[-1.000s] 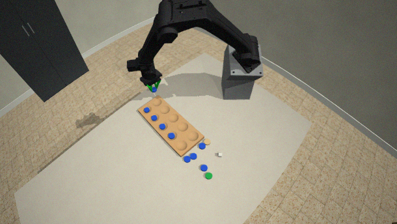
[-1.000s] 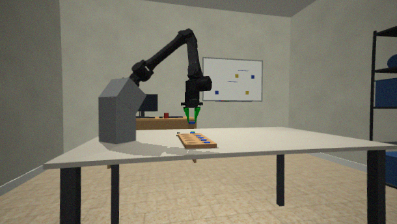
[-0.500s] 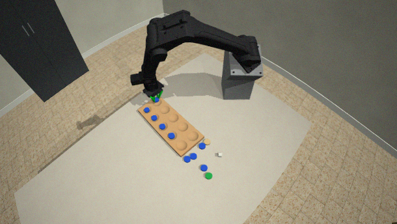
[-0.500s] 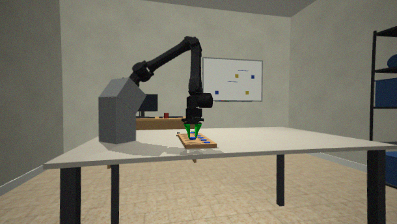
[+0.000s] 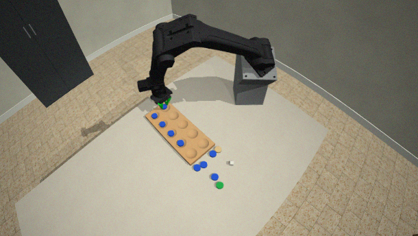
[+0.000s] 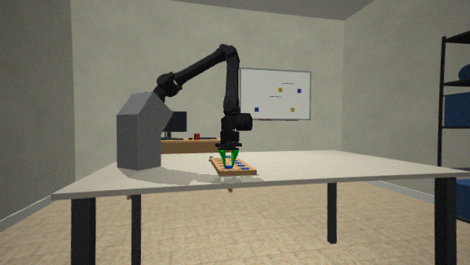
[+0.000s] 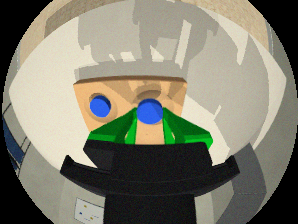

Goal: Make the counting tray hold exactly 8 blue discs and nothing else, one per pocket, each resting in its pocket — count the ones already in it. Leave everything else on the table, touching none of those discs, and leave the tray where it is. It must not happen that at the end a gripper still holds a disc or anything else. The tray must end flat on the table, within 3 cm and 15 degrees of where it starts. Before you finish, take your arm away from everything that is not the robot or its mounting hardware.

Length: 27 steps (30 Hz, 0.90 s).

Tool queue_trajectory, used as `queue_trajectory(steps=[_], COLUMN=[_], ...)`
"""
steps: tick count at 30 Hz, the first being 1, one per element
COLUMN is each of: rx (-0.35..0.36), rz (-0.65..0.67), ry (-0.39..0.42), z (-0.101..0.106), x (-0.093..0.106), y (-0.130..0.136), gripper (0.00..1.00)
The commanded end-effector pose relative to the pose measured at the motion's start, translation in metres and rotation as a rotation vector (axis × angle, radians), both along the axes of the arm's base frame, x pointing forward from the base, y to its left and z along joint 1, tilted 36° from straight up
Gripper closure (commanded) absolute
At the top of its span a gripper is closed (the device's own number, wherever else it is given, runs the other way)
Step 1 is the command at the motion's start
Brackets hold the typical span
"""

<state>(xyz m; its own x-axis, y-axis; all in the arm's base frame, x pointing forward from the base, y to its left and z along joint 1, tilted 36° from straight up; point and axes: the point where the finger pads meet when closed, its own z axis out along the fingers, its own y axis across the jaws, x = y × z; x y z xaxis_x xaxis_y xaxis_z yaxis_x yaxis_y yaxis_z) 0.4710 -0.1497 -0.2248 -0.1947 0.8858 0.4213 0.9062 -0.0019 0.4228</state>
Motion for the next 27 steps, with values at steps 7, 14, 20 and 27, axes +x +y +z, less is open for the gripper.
queue_trajectory(steps=[7, 14, 20, 27], rx=[0.001, 0.000, -0.003, -0.002], rz=[0.008, 0.011, 0.008, 0.008], ry=[0.009, 0.007, 0.001, 0.003], z=[-0.0123, -0.0123, -0.0137, -0.0166], x=[0.0073, 0.0073, 0.0108, 0.0115], y=[0.0098, 0.0099, 0.0097, 0.0117], gripper=[1.00, 1.00, 1.00, 1.00])
